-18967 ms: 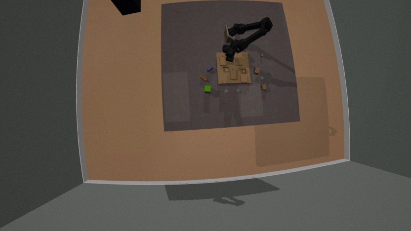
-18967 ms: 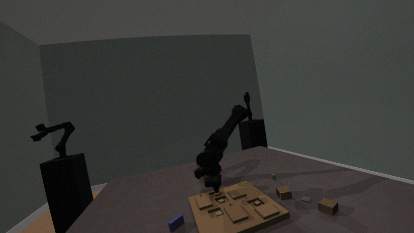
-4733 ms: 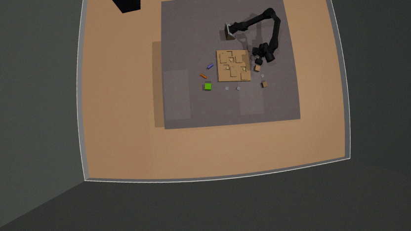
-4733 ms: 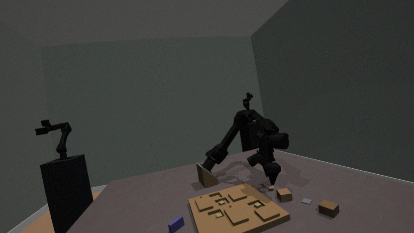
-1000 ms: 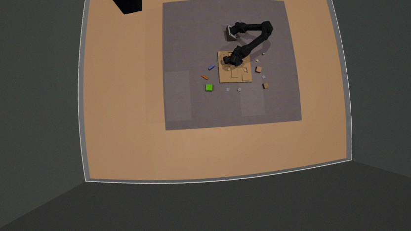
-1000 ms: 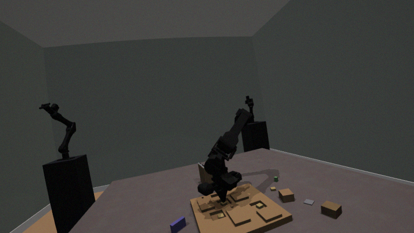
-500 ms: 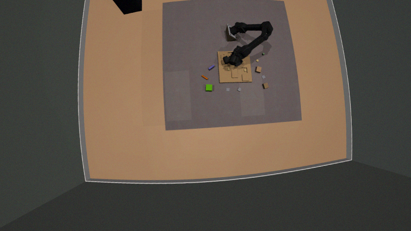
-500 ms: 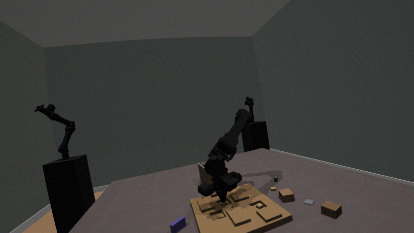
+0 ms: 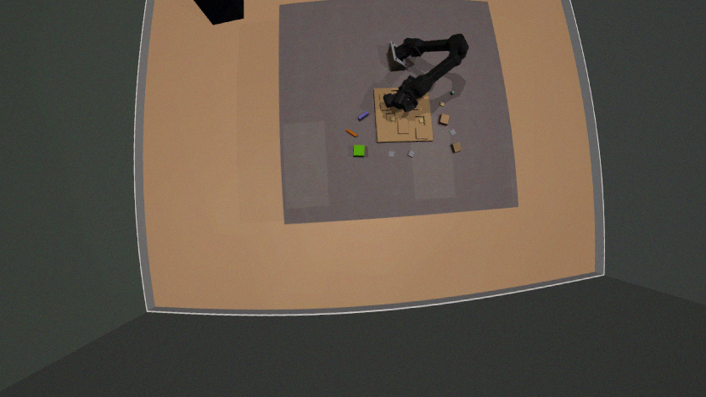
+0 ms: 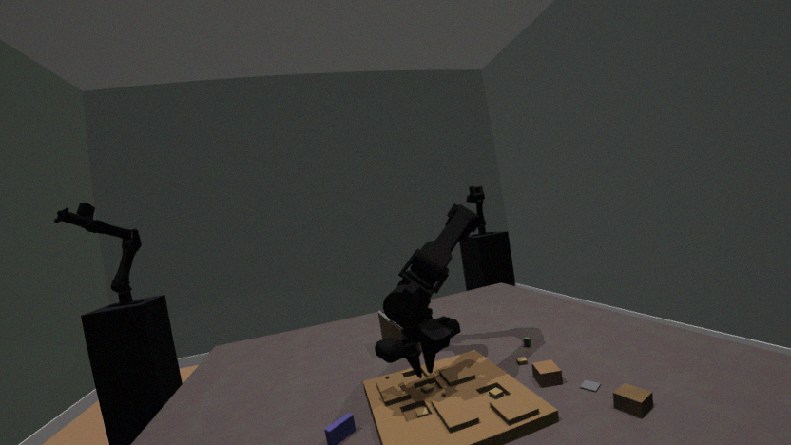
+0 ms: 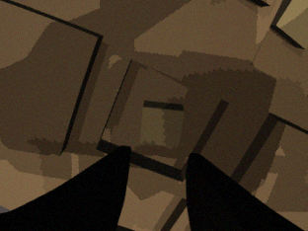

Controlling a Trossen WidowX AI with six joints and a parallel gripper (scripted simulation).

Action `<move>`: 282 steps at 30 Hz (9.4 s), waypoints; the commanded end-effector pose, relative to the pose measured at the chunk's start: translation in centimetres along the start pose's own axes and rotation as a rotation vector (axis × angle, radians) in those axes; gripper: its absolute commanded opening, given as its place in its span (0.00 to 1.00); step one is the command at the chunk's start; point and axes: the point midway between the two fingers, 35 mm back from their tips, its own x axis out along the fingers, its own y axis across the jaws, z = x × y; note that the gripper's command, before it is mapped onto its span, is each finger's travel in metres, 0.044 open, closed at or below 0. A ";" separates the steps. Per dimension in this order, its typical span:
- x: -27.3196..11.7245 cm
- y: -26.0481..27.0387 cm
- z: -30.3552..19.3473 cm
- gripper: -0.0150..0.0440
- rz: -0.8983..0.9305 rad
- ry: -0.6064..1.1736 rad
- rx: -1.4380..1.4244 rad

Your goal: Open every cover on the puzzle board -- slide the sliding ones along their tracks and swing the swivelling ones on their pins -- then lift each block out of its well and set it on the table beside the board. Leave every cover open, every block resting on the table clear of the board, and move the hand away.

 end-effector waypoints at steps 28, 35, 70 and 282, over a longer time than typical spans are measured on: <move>-0.1 0.0 0.3 0.50 -0.010 -0.009 -0.014; -0.1 0.0 0.3 0.50 -0.010 -0.009 -0.014; 1.8 0.0 0.3 0.50 -0.009 -0.009 -0.014; -0.4 25.1 1.2 0.39 -0.012 -0.006 -0.015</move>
